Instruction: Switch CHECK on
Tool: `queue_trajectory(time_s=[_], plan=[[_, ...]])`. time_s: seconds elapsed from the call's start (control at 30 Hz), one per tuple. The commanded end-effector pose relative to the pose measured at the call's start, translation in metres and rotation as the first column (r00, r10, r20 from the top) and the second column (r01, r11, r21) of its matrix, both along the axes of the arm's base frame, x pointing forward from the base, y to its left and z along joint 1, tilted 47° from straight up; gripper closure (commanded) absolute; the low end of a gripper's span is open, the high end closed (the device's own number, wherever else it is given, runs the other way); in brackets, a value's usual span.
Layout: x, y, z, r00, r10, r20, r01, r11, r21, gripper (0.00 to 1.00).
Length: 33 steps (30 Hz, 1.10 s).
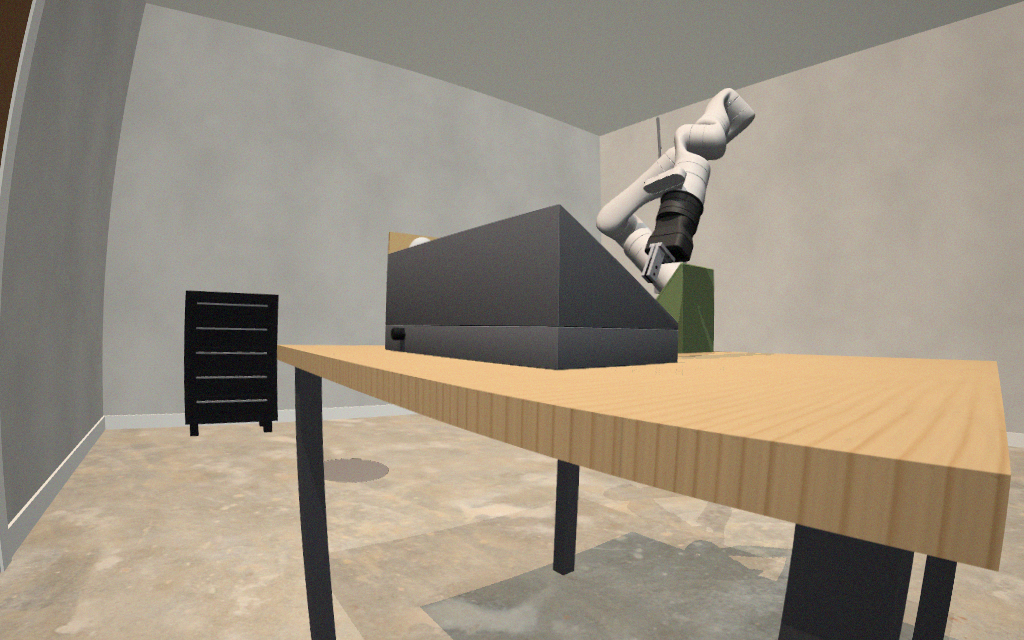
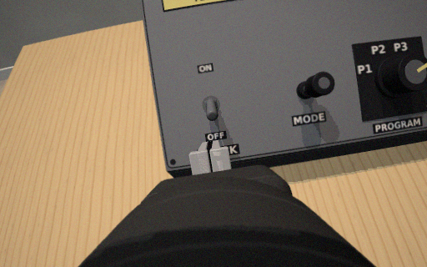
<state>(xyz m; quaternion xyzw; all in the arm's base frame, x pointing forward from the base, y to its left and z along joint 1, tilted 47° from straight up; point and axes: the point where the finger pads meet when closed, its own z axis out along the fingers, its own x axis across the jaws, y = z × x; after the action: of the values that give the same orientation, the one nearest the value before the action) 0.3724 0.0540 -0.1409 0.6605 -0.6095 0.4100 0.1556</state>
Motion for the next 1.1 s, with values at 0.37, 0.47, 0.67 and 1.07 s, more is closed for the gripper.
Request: queue_trajectory(time_s=[0.37,0.47,0.67,1.07], plan=[[0.009,-0.024,-0.014,1.0,-0.013,0.0,0.013,1.0,-0.007,1.0],[0.009,-0.026,-0.016,1.0,-0.013,0.0,0.013,1.0,-0.007,1.0],[0.01,-0.026,-0.016,1.0,-0.013,0.0,0.013,1.0,-0.007,1.0],[0.01,-0.027,-0.016,1.0,-0.013,0.0,0.013,1.0,-0.007,1.0]])
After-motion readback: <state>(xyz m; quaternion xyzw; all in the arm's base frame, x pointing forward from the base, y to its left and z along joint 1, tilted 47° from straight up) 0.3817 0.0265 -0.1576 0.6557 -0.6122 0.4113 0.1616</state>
